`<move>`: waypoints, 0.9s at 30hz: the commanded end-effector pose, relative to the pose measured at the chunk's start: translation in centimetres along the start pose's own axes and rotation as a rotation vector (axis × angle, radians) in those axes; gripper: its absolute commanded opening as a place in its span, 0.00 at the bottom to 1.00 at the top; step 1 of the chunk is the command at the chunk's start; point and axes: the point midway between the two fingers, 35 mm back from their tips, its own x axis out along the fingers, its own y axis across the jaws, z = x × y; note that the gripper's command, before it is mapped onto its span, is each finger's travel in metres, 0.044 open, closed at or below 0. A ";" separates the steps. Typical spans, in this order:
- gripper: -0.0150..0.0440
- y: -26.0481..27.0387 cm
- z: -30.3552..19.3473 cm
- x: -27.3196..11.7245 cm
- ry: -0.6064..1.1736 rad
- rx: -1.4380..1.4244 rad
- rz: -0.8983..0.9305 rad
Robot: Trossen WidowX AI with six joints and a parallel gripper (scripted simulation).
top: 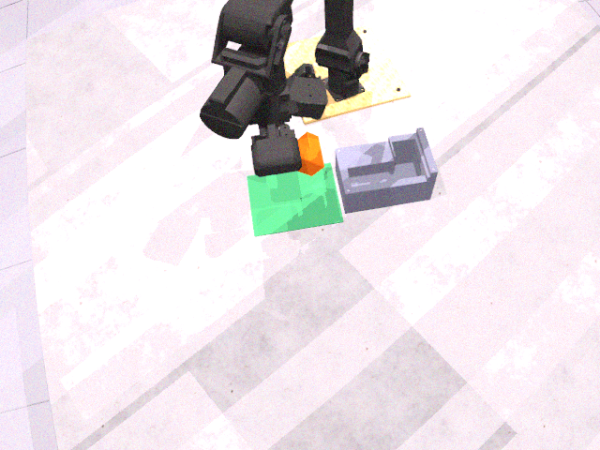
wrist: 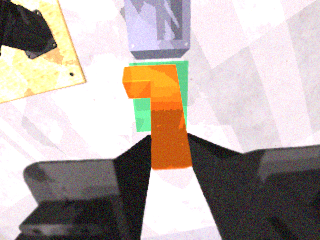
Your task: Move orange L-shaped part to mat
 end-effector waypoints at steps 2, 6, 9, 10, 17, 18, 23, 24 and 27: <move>0.25 0.0 -0.3 0.5 0.003 -0.004 0.003; 0.25 0.0 -0.3 1.1 0.003 -0.005 0.003; 0.25 0.0 -0.3 1.6 0.003 -0.005 0.003; 0.25 0.0 -0.3 1.8 0.003 -0.005 0.003; 0.25 0.0 -0.3 2.9 0.003 -0.005 0.003; 0.25 0.0 -0.3 3.0 0.003 -0.005 0.003; 0.25 0.0 -0.3 3.8 0.003 -0.005 0.003; 0.25 0.0 -0.3 4.0 0.003 -0.005 0.003; 0.25 0.0 -0.3 4.4 0.003 -0.005 0.003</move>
